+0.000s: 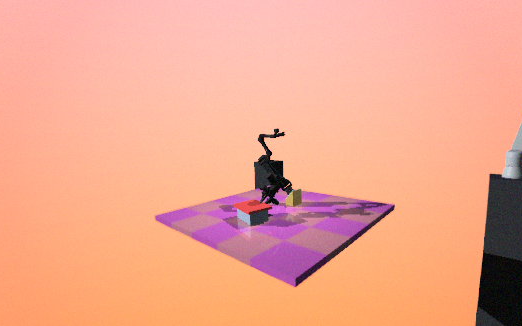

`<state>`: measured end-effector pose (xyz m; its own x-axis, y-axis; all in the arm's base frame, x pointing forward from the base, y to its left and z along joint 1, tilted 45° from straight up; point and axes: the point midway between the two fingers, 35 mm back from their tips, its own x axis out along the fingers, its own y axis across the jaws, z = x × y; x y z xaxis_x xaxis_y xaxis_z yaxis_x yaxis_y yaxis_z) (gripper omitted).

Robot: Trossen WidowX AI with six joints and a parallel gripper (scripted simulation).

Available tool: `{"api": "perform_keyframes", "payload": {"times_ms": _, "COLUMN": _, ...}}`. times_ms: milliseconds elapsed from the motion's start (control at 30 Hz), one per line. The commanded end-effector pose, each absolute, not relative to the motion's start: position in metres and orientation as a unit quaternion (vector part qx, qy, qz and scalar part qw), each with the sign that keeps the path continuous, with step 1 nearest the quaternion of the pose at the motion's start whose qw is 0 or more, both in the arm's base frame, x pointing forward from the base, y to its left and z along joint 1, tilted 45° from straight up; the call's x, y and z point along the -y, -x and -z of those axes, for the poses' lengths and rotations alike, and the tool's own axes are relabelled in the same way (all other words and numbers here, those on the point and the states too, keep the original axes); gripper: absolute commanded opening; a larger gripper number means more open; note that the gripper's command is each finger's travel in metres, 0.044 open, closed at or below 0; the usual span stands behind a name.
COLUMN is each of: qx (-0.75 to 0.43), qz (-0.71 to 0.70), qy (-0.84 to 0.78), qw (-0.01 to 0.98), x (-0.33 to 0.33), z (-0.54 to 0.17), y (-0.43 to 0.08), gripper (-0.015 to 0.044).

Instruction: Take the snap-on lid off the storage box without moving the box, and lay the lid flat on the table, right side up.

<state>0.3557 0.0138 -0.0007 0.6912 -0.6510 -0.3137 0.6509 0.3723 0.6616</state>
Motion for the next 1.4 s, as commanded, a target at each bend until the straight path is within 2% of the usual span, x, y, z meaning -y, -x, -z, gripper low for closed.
{"api": "perform_keyframes", "payload": {"times_ms": 0, "qx": 0.001, "qz": 0.391, "qy": -0.400, "qw": 0.829, "x": -0.0163, "z": -0.0012, "y": -0.3557, "gripper": 0.0000}}
{"api": "perform_keyframes", "payload": {"times_ms": 1367, "qx": 0.001, "qz": 0.391, "qy": -0.401, "qw": 0.829, "x": -0.0221, "z": -0.0072, "y": -0.3558, "gripper": 0.0000}}
